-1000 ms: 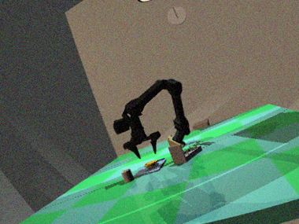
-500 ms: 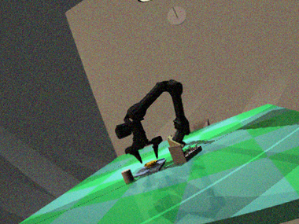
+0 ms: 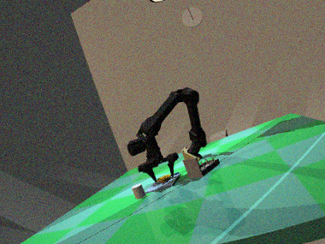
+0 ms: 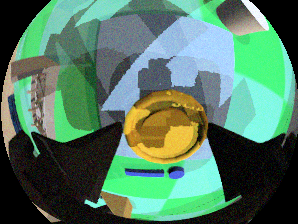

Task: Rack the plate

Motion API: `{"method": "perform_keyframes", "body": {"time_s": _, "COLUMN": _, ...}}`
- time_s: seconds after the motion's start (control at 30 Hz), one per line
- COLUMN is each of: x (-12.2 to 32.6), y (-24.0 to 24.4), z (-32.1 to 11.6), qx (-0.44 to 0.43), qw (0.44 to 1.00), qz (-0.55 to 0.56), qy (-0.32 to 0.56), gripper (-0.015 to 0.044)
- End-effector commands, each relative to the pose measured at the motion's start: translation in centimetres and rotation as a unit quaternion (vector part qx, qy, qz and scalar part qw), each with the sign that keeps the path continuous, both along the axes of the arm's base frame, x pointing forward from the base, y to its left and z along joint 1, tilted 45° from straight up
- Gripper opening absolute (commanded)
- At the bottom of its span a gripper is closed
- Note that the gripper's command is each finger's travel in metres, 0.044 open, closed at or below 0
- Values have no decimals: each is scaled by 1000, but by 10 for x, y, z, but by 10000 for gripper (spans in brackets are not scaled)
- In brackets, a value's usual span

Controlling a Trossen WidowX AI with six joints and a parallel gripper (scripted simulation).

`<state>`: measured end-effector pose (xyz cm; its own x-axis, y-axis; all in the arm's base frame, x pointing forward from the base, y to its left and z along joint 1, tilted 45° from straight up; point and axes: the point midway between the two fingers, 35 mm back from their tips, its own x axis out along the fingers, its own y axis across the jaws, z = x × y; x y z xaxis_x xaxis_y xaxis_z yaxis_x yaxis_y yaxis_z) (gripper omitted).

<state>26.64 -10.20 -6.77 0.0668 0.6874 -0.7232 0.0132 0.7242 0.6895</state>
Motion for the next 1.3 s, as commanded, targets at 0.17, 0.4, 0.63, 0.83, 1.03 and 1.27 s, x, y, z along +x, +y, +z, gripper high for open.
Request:
{"method": "perform_keyframes", "body": {"time_s": 0.17, "x": -1, "y": 1, "z": -2, "qx": 2, "qw": 1000, "qz": -4, "qy": 2, "gripper": 390}}
{"method": "perform_keyframes", "body": {"time_s": 0.4, "x": -1, "y": 1, "z": -2, "qx": 2, "qw": 1000, "qz": -4, "qy": 2, "gripper": 343}}
{"method": "perform_keyframes", "body": {"time_s": 0.63, "x": 0, "y": -4, "z": 3, "qx": 2, "qw": 1000, "qz": -4, "qy": 2, "gripper": 218}}
{"method": "perform_keyframes", "body": {"time_s": 0.83, "x": 1, "y": -26, "z": 22, "qx": 0, "qw": 1000, "qz": -4, "qy": 3, "gripper": 61}}
{"method": "perform_keyframes", "body": {"time_s": 1.03, "x": 0, "y": -46, "z": 41, "qx": 0, "qw": 1000, "qz": -4, "qy": 3, "gripper": 0}}
{"method": "perform_keyframes", "body": {"time_s": 1.27, "x": -3, "y": -68, "z": 64, "qx": 0, "qw": 1000, "qz": -4, "qy": 3, "gripper": 0}}
